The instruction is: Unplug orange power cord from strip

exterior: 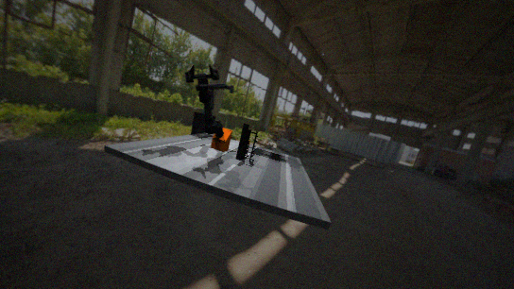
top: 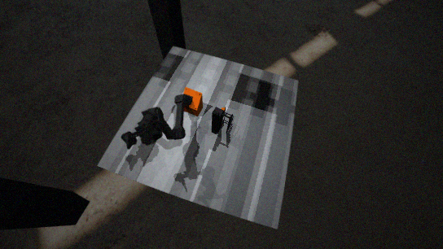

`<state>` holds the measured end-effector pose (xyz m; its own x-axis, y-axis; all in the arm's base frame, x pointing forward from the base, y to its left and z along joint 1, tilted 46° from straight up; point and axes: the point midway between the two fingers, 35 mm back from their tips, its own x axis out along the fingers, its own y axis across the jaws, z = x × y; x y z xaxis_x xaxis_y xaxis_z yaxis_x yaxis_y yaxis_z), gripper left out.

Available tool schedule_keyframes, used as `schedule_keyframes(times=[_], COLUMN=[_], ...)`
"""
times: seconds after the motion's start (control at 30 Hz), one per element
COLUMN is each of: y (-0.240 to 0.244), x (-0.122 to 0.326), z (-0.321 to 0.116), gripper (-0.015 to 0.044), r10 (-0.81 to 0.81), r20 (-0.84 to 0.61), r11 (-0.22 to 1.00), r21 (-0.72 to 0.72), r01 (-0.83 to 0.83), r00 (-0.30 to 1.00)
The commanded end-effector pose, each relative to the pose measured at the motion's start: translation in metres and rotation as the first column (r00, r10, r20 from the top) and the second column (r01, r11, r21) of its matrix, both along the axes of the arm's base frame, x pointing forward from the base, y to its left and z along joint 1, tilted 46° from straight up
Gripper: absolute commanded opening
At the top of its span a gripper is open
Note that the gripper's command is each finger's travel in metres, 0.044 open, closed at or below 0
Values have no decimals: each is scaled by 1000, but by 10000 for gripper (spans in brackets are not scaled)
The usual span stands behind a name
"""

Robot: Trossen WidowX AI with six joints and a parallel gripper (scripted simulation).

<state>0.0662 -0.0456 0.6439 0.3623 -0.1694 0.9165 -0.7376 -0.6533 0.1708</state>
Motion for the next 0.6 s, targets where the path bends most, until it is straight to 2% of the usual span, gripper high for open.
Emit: schedule_keyframes(times=[0.0,0.13,0.27,0.57], y=[1,24,72,134], x=[-1,-14,-35,-45], z=[0,6,11,4], gripper=[374,269,164,160], r10=[-2,-50,-141,-243], r20=[1,30,92,160], r11=[1000,995,959,872], r21=[-3,-82,-234,-395], r01=[2,53,159,288], r00=[1000,998,986,957])
